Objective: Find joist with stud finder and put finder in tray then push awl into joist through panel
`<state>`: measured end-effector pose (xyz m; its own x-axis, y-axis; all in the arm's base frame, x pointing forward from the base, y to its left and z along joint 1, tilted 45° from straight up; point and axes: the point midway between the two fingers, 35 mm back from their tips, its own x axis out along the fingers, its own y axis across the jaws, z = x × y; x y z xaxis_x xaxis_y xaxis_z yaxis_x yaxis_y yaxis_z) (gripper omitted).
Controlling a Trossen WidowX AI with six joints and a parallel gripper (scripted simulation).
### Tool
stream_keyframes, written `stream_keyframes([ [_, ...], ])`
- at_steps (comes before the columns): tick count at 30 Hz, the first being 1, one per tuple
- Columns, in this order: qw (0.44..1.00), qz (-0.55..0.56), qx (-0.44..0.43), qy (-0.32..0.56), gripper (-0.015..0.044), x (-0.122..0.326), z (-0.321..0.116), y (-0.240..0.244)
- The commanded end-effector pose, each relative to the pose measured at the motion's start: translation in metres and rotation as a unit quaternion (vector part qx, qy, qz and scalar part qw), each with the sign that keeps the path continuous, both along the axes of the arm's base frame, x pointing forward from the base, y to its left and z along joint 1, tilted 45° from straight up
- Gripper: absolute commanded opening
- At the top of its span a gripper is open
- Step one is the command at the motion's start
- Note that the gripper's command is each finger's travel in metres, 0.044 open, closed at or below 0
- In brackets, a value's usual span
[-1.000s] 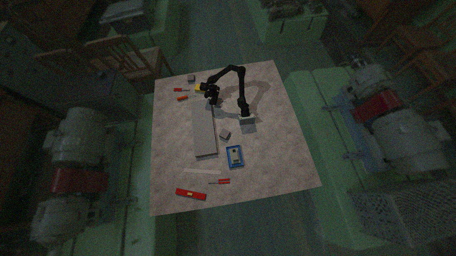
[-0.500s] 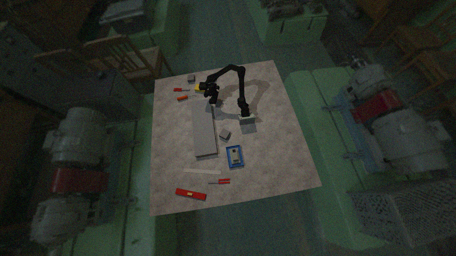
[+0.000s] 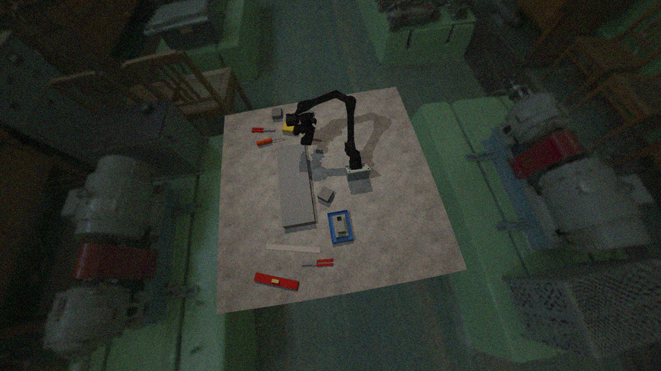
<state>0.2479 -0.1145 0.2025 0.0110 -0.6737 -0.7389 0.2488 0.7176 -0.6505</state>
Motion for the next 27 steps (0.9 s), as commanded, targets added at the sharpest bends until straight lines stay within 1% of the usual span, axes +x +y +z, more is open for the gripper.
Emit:
stream_keyframes([
  [1, 0.998, 0.040, 0.047, 0.001, 0.0000, 0.008, -0.016, 0.011],
  [8, 0.977, 0.160, 0.142, -0.017, 0.0000, 0.035, -0.044, 0.040],
  [14, 0.938, 0.280, 0.200, -0.047, 0.0000, 0.057, -0.058, 0.067],
  [20, 0.878, 0.410, 0.232, -0.085, 0.0000, 0.078, -0.063, 0.096],
  [27, 0.783, 0.561, 0.231, -0.138, 0.0000, 0.094, -0.058, 0.129],
])
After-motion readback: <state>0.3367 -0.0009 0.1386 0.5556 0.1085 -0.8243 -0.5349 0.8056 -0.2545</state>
